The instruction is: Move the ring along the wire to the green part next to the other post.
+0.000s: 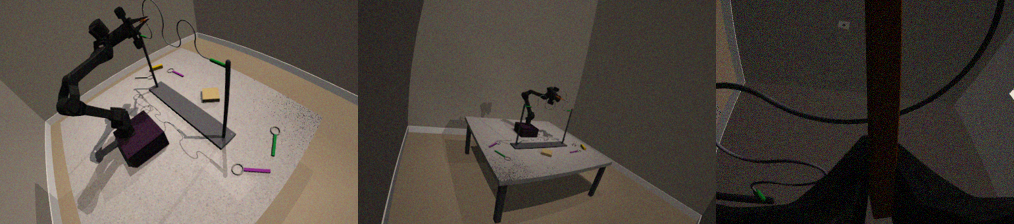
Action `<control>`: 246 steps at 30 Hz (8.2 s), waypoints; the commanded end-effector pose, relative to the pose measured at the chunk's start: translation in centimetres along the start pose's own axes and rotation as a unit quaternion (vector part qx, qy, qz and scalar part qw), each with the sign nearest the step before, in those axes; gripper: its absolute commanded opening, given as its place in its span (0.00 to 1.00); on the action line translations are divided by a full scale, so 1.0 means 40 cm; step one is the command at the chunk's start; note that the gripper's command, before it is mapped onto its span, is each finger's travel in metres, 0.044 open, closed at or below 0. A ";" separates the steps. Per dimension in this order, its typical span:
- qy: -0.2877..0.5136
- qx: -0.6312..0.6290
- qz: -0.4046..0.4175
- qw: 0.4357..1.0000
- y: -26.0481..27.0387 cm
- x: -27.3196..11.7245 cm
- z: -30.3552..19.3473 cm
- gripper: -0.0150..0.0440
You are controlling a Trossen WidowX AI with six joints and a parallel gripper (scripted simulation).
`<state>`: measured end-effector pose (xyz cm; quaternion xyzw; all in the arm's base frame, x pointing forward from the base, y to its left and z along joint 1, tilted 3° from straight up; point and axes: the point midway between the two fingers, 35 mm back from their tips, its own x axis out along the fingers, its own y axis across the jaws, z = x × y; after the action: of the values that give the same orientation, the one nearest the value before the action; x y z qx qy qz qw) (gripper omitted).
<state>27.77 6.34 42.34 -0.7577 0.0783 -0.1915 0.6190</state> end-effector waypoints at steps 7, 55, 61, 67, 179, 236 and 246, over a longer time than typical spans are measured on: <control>-0.006 -0.054 -0.029 0.998 -0.007 0.002 0.000 0.00; 0.006 0.009 0.005 1.000 0.148 -0.002 -0.030 0.00; 0.014 0.066 0.036 0.997 0.197 -0.011 -0.026 0.00; 0.022 0.129 0.070 0.989 0.249 -0.023 -0.014 0.00; 0.069 0.706 0.346 0.614 0.446 -0.303 0.506 0.00; 0.070 0.705 0.348 0.614 0.421 -0.407 0.465 0.53; 0.070 0.705 0.348 0.614 0.421 -0.407 0.465 0.53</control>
<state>22.13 25.33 19.87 0.0116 0.2210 -0.0097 0.9752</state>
